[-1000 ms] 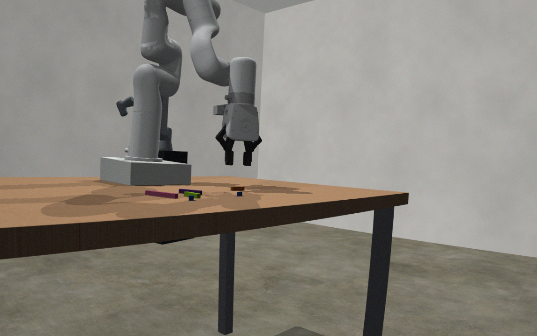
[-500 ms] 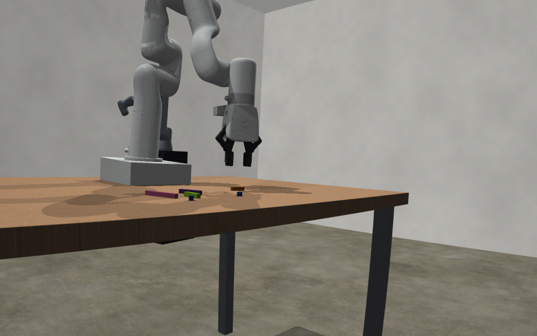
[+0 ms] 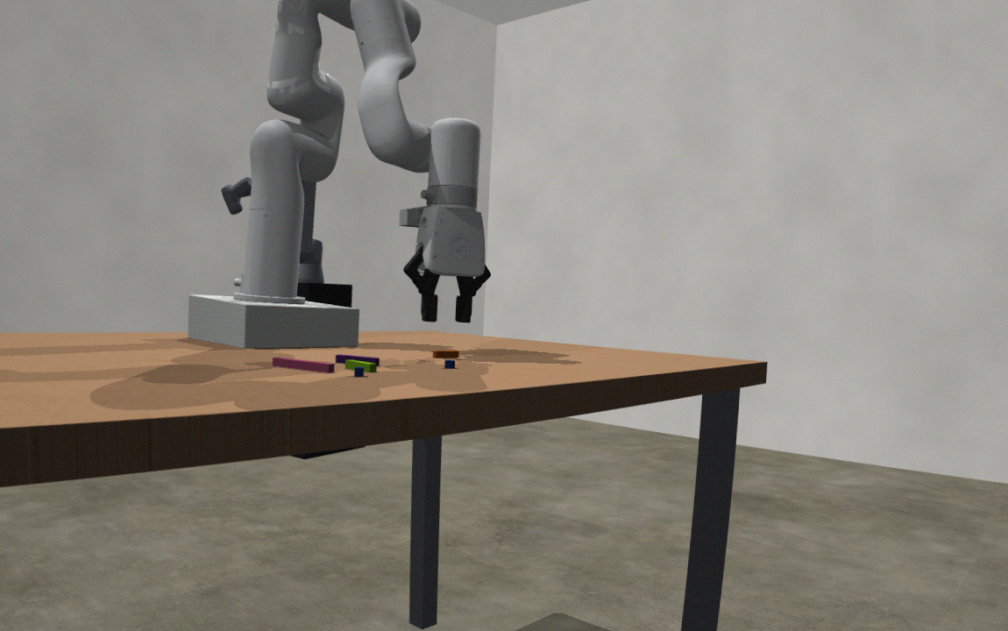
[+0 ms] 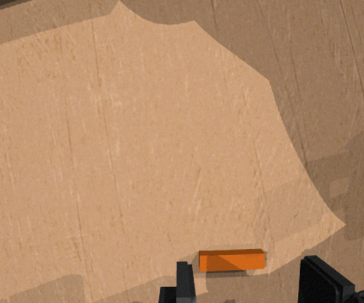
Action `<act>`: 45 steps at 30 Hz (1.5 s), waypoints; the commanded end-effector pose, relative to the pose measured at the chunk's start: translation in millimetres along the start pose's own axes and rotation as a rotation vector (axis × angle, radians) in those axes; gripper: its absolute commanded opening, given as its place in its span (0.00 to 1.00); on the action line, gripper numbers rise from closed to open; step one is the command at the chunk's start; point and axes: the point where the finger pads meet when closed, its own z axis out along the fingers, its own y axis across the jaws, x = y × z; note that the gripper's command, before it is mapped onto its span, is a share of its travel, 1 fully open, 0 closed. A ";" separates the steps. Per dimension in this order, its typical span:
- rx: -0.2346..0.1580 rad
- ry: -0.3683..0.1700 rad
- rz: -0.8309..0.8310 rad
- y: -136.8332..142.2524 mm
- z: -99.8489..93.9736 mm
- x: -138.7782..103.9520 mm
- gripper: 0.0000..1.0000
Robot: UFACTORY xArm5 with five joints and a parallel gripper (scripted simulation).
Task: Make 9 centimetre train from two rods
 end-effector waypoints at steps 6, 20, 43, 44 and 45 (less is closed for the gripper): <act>-0.002 -0.004 0.000 0.8 12.0 -1.7 0.59; -0.002 -0.004 0.000 0.8 27.9 -1.8 0.59; -0.002 -0.004 0.000 0.8 34.0 -1.8 0.59; -0.002 -0.004 0.000 0.8 34.0 -1.8 0.59; -0.002 -0.004 0.000 0.8 34.0 -1.8 0.59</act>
